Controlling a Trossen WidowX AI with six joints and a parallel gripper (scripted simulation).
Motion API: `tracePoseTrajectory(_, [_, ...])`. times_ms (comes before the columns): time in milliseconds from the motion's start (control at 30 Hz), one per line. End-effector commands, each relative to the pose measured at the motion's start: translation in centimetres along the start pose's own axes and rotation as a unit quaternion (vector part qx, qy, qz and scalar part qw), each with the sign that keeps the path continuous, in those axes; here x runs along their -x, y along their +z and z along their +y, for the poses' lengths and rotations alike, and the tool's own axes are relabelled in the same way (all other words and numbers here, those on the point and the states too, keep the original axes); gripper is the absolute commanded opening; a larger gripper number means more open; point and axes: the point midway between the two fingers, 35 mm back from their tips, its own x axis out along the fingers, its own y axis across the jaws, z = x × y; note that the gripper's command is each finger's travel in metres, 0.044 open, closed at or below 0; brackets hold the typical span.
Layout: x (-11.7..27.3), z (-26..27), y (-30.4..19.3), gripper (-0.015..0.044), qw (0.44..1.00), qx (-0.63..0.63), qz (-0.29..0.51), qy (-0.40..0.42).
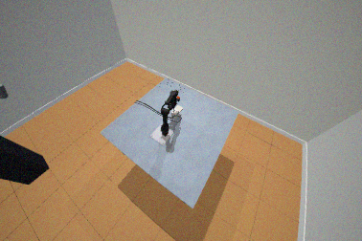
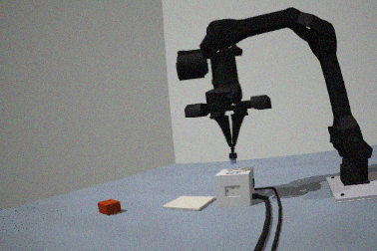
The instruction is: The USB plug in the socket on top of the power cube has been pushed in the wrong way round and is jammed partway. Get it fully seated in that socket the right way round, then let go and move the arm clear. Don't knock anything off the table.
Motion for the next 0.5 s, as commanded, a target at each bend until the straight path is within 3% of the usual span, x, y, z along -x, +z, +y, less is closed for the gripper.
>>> tracePoseTrajectory(0, [-0.03,0.01,0.0,0.0,0.999,0.053,0.0,0.0])
tracePoseTrajectory(467, [-0.01,0.0,0.0,0.0,0.999,0.054,0.0,0.0])
